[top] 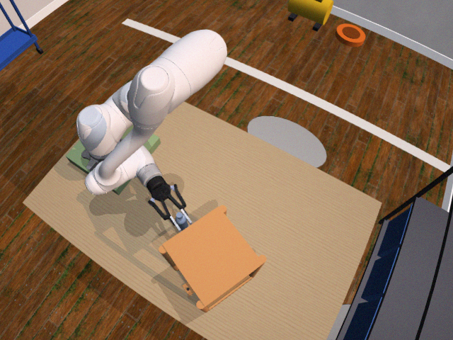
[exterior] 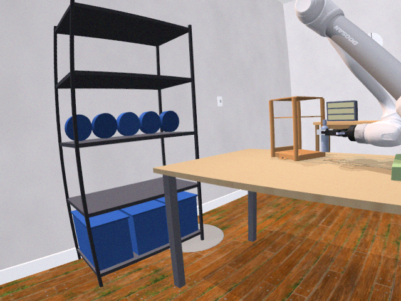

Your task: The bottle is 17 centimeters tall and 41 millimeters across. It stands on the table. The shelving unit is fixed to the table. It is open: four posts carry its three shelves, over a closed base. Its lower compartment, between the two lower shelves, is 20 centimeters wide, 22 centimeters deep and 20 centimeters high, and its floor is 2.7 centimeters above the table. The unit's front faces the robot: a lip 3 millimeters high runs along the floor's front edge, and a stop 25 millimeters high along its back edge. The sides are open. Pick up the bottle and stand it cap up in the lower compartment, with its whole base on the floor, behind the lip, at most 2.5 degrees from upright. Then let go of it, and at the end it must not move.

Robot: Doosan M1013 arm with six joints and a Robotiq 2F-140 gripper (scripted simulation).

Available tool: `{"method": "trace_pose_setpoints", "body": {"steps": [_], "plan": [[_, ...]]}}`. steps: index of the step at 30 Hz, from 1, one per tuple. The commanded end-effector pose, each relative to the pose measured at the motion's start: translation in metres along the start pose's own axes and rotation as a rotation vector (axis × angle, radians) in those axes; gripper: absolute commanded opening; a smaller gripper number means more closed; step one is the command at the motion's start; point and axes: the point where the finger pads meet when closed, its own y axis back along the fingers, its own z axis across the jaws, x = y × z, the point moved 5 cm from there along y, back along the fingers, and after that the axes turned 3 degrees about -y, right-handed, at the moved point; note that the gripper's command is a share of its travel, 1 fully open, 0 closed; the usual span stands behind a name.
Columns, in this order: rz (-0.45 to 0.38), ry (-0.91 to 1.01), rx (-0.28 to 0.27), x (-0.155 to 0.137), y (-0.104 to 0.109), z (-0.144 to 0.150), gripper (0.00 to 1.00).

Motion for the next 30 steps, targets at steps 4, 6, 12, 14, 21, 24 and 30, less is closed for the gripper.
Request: {"method": "trace_pose_setpoints", "body": {"steps": [4,6,12,14,21,24,30], "plan": [[0.000,0.000,0.000,0.000,0.000,0.000,0.00],[0.000,0.000,0.000,0.000,0.000,0.000,0.00],[0.000,0.000,0.000,0.000,-0.002,0.000,0.00],[0.000,0.000,0.000,0.000,-0.003,0.000,0.00],[0.000,0.000,0.000,0.000,-0.007,0.000,0.00],[0.000,0.000,0.000,0.000,-0.011,0.000,0.00],[0.000,0.000,0.000,0.000,-0.022,0.000,0.00]]}}
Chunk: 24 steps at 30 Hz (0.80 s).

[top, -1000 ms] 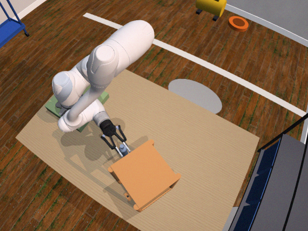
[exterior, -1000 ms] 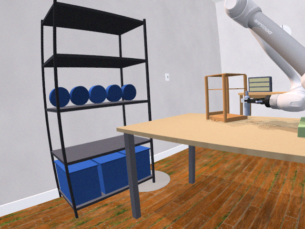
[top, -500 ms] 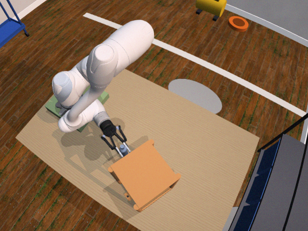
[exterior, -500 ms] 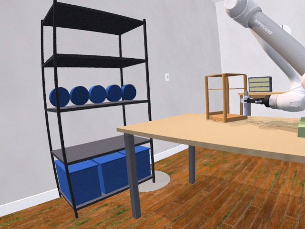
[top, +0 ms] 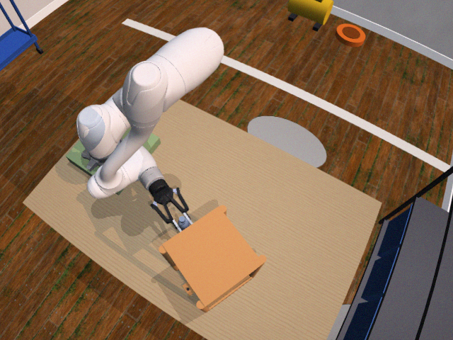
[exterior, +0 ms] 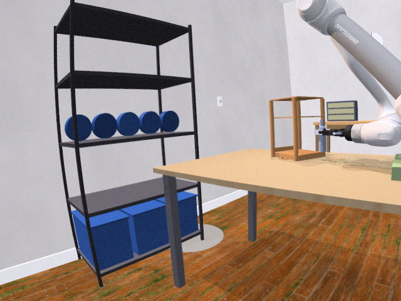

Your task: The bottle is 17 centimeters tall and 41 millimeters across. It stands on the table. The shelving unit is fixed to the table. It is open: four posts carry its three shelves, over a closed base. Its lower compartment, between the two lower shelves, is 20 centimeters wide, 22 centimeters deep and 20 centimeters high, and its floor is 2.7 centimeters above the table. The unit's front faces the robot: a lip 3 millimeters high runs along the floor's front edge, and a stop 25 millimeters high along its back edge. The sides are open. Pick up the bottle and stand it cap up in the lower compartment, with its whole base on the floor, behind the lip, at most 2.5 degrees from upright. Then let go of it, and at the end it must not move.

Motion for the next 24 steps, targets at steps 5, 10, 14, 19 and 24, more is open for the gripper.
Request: {"method": "trace_pose_setpoints", "body": {"steps": [5,10,14,19,24], "plan": [[0.000,0.000,0.000,0.000,-0.011,0.000,0.00],[0.000,0.000,0.000,0.000,-0.024,0.000,0.00],[0.000,0.000,0.000,0.000,-0.035,0.000,0.00],[0.000,0.000,0.000,0.000,-0.051,0.000,0.00],[0.000,0.000,0.000,0.000,-0.061,0.000,0.00]]}}
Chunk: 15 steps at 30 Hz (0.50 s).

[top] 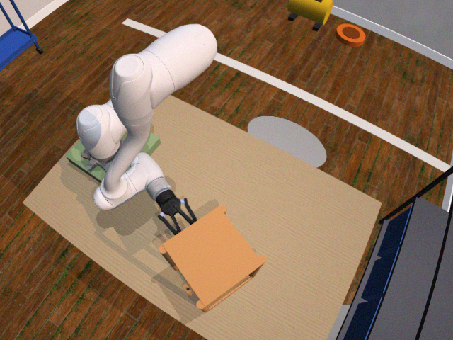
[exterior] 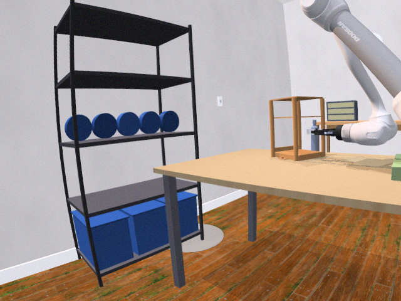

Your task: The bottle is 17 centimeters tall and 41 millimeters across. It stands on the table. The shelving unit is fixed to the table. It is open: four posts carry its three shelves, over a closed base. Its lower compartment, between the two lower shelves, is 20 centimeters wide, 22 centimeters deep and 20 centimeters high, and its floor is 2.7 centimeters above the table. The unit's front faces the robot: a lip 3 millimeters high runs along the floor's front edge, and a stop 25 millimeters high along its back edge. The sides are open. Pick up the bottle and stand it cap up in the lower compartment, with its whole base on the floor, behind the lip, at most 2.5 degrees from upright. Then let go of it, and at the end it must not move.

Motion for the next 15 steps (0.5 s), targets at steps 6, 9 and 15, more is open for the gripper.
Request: {"method": "trace_pose_setpoints", "body": {"steps": [6,9,15], "plan": [[0.000,0.000,0.000,0.000,-0.025,0.000,0.00],[0.000,0.000,0.000,0.000,-0.033,0.000,0.00],[0.000,0.000,0.000,0.000,-0.043,0.000,0.00]]}}
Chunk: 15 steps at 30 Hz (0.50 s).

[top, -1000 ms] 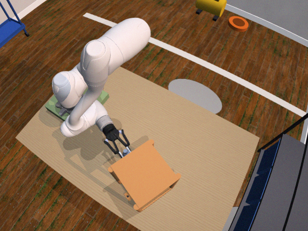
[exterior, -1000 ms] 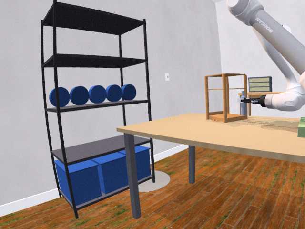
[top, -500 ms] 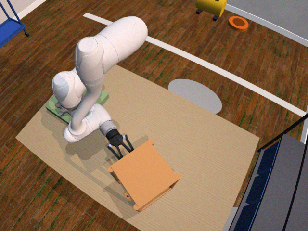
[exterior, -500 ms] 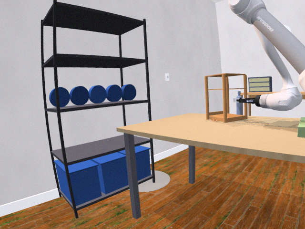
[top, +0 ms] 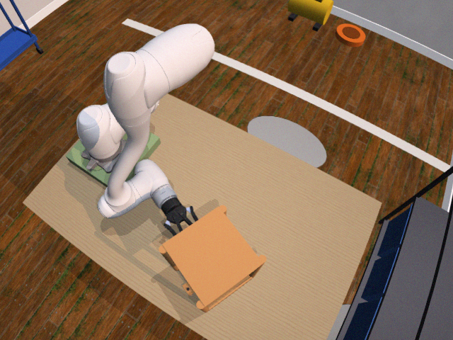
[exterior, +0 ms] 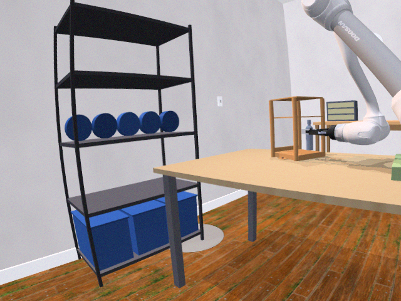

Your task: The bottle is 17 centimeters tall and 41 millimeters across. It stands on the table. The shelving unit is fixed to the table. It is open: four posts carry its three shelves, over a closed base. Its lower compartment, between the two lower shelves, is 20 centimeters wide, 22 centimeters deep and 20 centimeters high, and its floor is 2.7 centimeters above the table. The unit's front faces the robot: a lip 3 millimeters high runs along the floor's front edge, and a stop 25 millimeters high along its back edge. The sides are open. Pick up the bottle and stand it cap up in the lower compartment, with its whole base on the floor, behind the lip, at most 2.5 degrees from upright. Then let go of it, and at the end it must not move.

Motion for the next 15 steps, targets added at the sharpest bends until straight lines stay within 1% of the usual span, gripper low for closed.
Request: {"method": "trace_pose_setpoints", "body": {"steps": [1,8,15], "plan": [[0.000,0.000,0.000,0.000,-0.005,0.000,0.00],[0.000,0.000,0.000,0.000,-0.016,0.000,0.00],[0.000,0.000,0.000,0.000,-0.021,0.000,0.00]]}}
